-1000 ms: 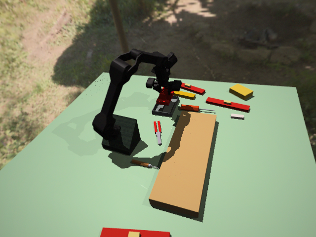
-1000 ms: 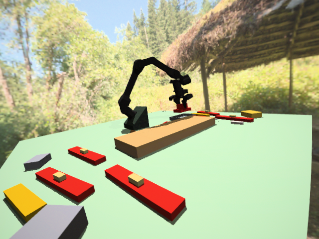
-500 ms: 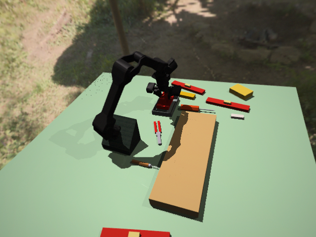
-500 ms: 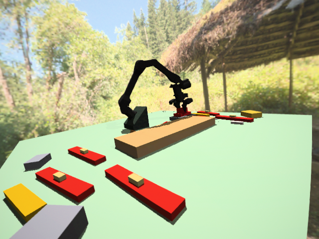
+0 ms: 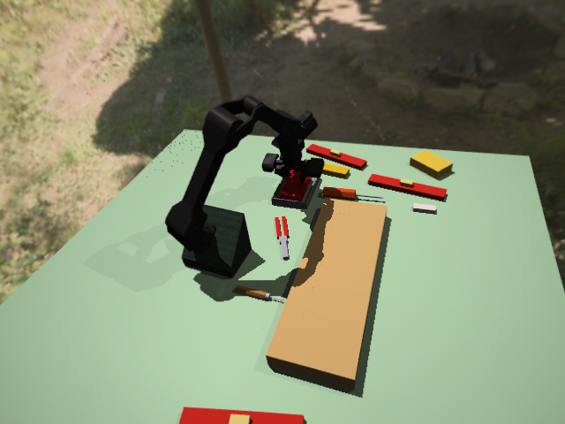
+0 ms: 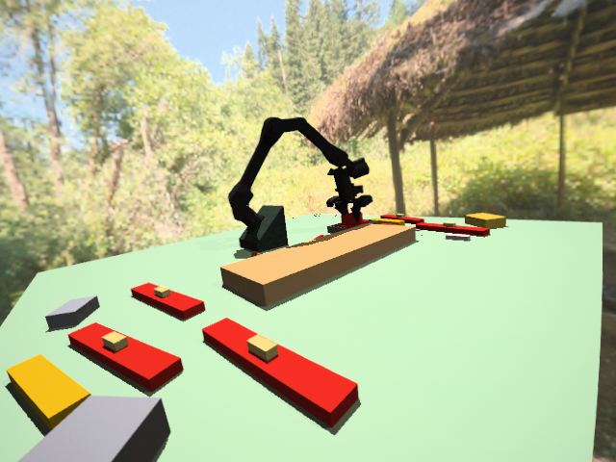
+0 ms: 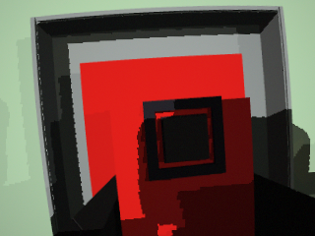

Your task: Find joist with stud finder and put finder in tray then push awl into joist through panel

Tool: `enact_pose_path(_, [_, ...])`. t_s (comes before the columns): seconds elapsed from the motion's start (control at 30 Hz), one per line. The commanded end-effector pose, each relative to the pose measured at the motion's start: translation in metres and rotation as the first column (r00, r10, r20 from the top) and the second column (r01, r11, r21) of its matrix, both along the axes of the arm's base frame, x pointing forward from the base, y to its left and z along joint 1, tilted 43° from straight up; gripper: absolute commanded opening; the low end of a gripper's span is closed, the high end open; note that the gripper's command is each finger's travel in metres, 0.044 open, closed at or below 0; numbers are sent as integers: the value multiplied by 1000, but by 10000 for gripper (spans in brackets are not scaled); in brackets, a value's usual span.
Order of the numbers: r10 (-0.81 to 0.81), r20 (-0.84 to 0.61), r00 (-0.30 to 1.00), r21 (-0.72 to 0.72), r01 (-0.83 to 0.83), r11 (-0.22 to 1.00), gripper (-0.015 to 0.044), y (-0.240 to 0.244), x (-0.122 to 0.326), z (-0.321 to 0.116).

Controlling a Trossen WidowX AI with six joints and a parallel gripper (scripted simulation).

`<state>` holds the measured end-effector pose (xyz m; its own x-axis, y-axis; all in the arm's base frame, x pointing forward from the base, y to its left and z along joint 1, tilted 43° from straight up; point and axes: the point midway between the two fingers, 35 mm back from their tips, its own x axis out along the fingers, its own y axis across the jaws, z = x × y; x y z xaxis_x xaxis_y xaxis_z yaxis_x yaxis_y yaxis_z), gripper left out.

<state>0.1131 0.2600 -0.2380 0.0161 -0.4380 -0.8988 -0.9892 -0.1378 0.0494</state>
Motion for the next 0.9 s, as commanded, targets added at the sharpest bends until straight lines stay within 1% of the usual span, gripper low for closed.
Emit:
enact_pose_path(0.0, [0, 0, 1000, 0, 0, 1000, 26, 0, 0, 0])
enact_pose_path(0.37, [0, 0, 1000, 0, 0, 1000, 315, 0, 0, 0])
enact_pose_path(0.43, [0, 0, 1000, 0, 0, 1000, 368, 7, 0, 6])
enact_pose_path(0.53, [0, -1, 1000, 1, 0, 1000, 440, 28, -1, 26])
enact_pose_path(0.67, [0, -3, 1000, 0, 0, 1000, 440, 62, -6, 70])
enact_pose_path(0.8, [0, -3, 1000, 0, 0, 1000, 440, 63, -7, 72])
enact_pose_path(0.83, [-1, 5, 1000, 2, 1, 1000, 440, 55, -3, 63])
enact_pose_path(0.87, [-28, 21, 999, 1, 28, 1000, 440, 51, 3, 70])
